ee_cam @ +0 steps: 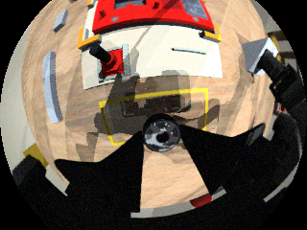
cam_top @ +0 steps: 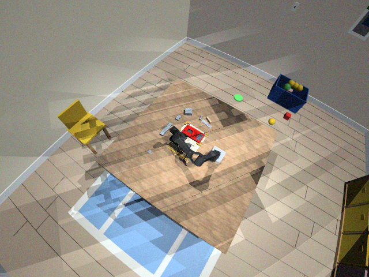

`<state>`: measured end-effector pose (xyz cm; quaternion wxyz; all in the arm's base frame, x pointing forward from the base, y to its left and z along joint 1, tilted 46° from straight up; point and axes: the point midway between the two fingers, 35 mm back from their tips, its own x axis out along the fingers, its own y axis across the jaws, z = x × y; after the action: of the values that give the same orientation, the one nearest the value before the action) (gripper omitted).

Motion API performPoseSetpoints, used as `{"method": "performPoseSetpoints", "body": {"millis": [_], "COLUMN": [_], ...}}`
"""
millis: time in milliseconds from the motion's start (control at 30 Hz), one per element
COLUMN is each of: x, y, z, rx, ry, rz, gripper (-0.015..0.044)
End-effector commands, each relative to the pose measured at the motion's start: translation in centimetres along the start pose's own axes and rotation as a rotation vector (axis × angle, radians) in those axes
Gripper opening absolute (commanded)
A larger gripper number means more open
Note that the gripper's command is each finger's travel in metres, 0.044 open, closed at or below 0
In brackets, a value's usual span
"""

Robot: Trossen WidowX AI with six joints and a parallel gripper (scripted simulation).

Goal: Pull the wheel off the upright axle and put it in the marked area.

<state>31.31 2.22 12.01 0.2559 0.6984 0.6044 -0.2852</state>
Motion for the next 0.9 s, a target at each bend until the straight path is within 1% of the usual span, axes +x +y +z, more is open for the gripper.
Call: {"method": "performPoseSetpoints", "body": {"millis": [0,167,300,667,700,867], "x": [1.8,4.1,4.4,3.9,3.5,-0.3], "y": [-0.1,-0.4,-0.4,-0.4,-0.4,-0.3], "z": [-0.2,-0.3,-0.4,-0.2,-0.2,-0.1], "rx": [0.001,0.0,0.0,0.001,0.001,0.001], "ry": [0.007,0.012,0.012,0.006,0.006,0.007], "rz": [0.002,0.001,0.001,-0.005,-0.005,-0.001], "gripper": [0.0,0.0,0.0,0.0289,0.03,0.03]}}
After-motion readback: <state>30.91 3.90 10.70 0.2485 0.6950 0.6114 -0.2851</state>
